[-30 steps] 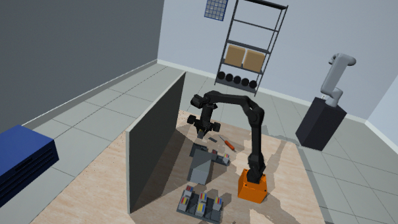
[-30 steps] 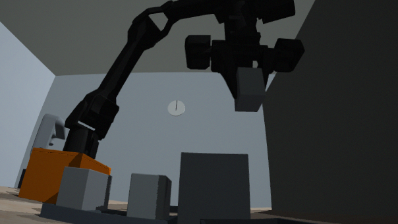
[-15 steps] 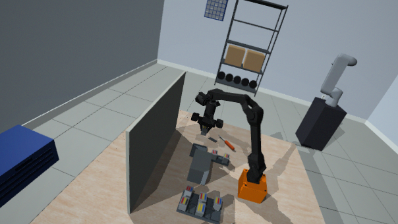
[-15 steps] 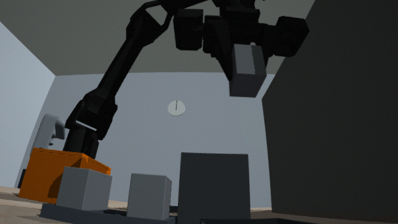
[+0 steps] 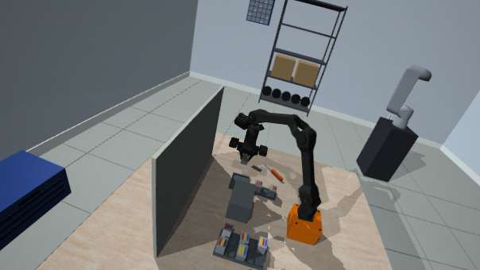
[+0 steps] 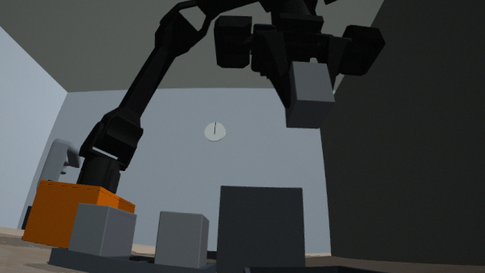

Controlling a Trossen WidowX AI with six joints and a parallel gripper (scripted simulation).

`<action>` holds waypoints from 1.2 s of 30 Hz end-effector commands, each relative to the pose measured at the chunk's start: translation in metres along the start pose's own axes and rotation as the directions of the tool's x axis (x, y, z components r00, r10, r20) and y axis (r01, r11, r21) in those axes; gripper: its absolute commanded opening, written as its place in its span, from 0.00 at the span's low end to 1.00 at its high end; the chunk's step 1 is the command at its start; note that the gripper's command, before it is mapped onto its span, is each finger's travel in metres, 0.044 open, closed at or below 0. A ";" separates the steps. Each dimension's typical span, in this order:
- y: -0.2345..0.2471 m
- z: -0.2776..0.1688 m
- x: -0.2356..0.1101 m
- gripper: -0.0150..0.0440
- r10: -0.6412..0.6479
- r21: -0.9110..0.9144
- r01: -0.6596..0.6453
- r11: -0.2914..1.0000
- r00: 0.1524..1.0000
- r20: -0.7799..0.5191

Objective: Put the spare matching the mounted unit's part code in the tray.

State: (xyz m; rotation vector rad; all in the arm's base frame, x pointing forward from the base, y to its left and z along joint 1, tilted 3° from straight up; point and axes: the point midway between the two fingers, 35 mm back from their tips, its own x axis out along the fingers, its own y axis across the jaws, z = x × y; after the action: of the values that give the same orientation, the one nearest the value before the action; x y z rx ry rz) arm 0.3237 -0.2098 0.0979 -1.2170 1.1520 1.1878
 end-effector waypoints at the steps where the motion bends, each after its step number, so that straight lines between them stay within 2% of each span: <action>1: 0.001 0.000 0.006 0.25 0.007 -0.002 -0.007 1.000 1.000 0.002; 36: -0.002 -0.002 0.045 0.25 0.007 -0.002 -0.007 1.000 1.000 0.002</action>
State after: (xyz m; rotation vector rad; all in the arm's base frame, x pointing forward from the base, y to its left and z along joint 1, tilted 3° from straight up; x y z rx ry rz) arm 0.3293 -0.2112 0.0578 -1.2209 1.1495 1.1911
